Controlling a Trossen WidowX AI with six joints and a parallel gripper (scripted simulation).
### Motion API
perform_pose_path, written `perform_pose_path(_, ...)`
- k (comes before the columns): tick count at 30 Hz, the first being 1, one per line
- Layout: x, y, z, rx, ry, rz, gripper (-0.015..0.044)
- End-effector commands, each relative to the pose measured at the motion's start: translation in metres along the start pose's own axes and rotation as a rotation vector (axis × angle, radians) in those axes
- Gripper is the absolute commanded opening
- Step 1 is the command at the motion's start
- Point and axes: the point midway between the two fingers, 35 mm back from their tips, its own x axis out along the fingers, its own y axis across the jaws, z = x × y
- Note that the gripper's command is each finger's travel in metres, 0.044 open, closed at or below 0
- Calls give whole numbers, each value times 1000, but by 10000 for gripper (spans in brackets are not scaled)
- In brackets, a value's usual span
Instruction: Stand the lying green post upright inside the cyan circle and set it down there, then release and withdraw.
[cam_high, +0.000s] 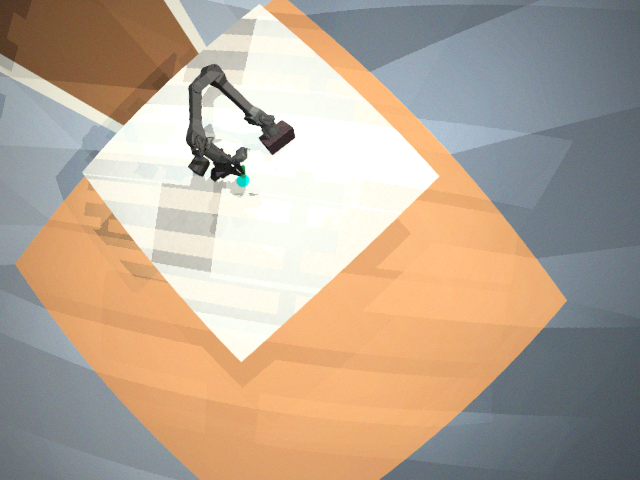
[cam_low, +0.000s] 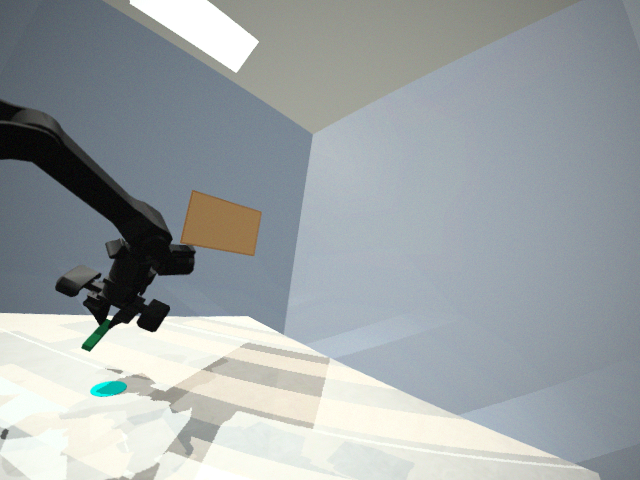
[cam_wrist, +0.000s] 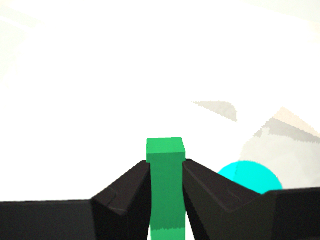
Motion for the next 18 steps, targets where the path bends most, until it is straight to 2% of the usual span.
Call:
perform_pose_path(1, 0, 1, -1, -4, -38, 8, 23)
perform_pose_path(18, -1, 0, -2, -23, -163, 23, 23)
